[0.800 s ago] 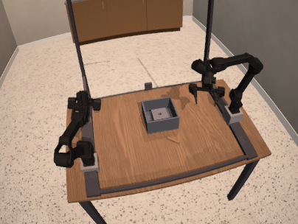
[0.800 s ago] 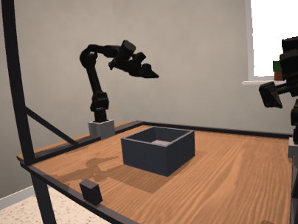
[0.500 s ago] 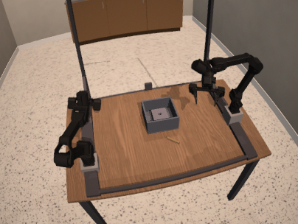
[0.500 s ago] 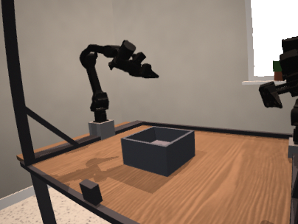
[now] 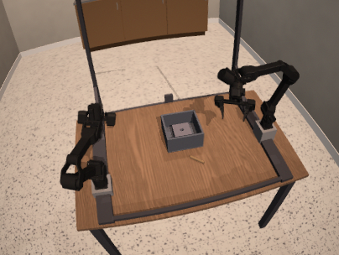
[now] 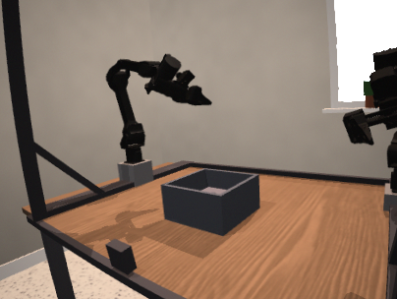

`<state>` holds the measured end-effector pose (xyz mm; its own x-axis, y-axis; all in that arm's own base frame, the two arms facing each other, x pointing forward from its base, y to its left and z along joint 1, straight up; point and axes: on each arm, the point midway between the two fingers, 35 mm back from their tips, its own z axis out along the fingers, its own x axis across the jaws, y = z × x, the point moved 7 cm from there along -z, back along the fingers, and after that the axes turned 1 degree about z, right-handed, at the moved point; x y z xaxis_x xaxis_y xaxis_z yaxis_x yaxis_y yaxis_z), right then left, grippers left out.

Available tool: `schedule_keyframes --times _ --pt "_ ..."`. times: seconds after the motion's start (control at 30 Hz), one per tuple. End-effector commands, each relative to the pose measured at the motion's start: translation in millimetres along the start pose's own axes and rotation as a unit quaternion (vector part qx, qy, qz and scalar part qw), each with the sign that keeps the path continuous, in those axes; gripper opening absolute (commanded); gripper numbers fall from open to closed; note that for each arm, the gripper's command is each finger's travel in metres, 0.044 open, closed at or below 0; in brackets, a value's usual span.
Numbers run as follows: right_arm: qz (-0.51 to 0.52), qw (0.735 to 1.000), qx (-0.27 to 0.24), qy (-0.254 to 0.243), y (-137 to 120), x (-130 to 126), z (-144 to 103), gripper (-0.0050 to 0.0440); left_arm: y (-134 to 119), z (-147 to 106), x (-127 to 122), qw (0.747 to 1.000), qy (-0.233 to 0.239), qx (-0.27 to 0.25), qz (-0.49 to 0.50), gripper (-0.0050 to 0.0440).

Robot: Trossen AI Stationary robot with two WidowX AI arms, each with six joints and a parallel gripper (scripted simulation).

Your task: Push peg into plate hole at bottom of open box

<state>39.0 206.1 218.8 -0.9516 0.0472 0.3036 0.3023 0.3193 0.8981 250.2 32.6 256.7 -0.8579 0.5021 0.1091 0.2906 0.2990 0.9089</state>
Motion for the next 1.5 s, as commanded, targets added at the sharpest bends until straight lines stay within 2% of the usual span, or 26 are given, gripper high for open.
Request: schedule_keyframes --times 0.0,0.1,0.23,0.3,0.4,0.63,0.8,0.87,1.17,1.37,1.43,1.47 --pt "0.003 1.000 0.002 -0.016 11 -10 -3 0.0440 -1 1 2 1.000 -0.014 0.005 0.009 0.0440" --pt "0.016 0.999 0.020 -0.043 15 -29 -5 0.0440 -3 4 3 0.999 -0.036 0.014 0.031 0.0440" --pt "0.044 0.993 0.055 -0.096 24 -66 -8 0.0440 -9 11 1 0.993 -0.083 0.033 0.076 0.0440" --pt "0.044 0.993 0.055 -0.096 24 -66 -8 0.0440 -9 11 1 0.993 -0.083 0.033 0.076 0.0440" --pt "0.068 0.984 0.083 -0.141 32 -98 -10 0.0440 -13 17 -1 0.985 -0.121 0.048 0.114 0.0440" --pt "0.125 0.951 0.148 -0.243 50 -176 -13 0.0440 -21 38 -12 0.950 -0.214 0.085 0.209 0.0440" --pt "0.162 0.919 0.189 -0.306 62 -231 -12 0.0440 -23 54 -21 0.914 -0.282 0.106 0.273 0.0440" --pt "0.162 0.919 0.189 -0.306 62 -231 -12 0.0440 -23 54 -21 0.914 -0.282 0.106 0.273 0.0440" --pt "0.216 0.859 0.245 -0.394 78 -312 -7 0.0440 -35 89 -45 0.825 -0.389 0.148 0.381 0.0440" --pt "0.236 0.830 0.267 -0.429 84 -348 -5 0.0440 -42 113 -65 0.754 -0.453 0.173 0.443 0.0440" --pt "0.236 0.830 0.267 -0.429 84 -348 -5 0.0440 -42 113 -65 0.754 -0.453 0.173 0.443 0.0440" --pt "0.237 0.827 0.270 -0.433 85 -352 -4 0.0440 -43 116 -67 0.743 -0.462 0.176 0.452 0.0440"
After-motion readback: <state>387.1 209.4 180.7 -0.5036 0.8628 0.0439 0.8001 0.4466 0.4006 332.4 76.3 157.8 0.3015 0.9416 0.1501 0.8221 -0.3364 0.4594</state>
